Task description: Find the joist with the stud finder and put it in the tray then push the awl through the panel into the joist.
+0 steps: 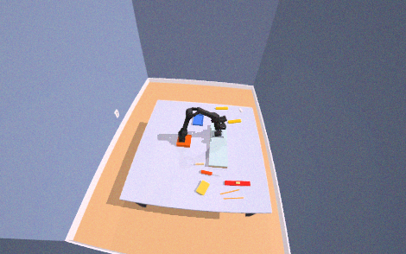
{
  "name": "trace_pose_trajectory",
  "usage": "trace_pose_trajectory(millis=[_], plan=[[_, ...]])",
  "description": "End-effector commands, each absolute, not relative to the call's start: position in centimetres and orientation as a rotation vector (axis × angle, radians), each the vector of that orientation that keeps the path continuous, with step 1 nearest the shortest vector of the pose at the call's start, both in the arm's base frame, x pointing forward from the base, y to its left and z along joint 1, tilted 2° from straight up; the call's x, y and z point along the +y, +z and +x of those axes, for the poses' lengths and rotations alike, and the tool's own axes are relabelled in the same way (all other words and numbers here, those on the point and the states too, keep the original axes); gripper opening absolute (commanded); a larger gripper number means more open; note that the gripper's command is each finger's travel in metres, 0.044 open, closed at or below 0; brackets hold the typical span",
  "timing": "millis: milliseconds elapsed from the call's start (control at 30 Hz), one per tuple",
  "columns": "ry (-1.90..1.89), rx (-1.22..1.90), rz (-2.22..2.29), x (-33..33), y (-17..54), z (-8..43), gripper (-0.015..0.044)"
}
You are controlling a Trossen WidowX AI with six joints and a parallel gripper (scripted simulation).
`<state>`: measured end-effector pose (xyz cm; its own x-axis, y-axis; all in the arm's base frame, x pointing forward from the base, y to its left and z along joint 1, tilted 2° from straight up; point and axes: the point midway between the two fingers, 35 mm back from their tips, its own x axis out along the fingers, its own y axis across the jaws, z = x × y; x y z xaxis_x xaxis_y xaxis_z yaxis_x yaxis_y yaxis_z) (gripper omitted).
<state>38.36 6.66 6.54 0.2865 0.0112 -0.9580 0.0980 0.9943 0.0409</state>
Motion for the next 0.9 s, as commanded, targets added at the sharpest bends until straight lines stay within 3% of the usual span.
trace_pose_trajectory(millis=[0, 867], plan=[[-0.060, 1.281, 0.097, 5.1, 6.4, 38.1, 0.0000], [-0.066, 1.282, 0.090, -4.0, 6.1, 37.2, 0.0000]])
